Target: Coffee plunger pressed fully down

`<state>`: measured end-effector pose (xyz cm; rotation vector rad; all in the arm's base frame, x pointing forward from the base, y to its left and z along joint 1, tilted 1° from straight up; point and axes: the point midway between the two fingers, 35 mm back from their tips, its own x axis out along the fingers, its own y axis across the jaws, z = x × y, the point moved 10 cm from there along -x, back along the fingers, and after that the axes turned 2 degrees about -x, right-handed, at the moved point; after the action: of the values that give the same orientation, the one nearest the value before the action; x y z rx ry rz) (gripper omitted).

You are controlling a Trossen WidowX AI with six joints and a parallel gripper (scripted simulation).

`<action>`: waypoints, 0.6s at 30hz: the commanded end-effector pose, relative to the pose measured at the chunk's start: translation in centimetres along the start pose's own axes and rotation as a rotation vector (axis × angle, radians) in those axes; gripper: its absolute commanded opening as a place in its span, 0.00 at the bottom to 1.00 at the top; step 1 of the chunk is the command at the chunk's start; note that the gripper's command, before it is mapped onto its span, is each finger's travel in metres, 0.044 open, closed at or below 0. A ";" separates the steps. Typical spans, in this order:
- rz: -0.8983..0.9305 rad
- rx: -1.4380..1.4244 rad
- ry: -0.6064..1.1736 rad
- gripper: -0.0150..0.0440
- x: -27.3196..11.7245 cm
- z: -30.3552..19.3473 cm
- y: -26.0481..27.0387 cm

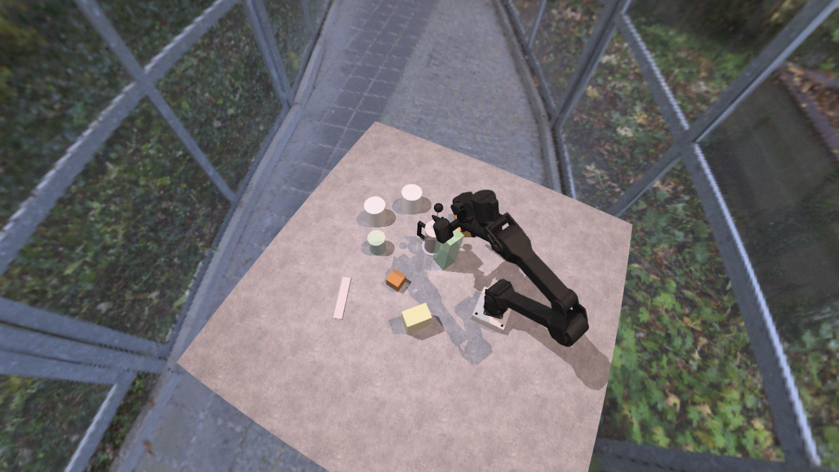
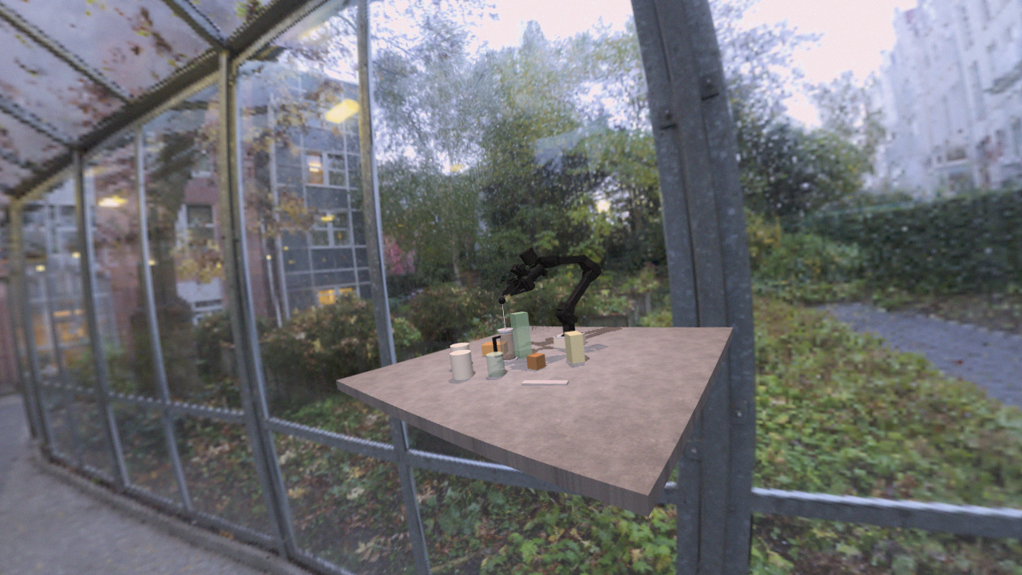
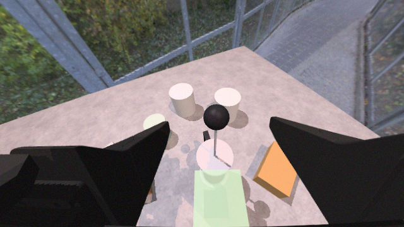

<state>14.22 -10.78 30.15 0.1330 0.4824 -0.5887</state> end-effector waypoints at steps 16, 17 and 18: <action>-0.001 0.004 0.004 1.00 3.1 -0.2 0.0; 0.000 0.003 0.004 1.00 3.3 -0.2 0.0; 0.000 0.003 0.004 1.00 3.4 -0.2 0.0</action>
<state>16.26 -12.16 28.86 0.1307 0.4754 -0.5862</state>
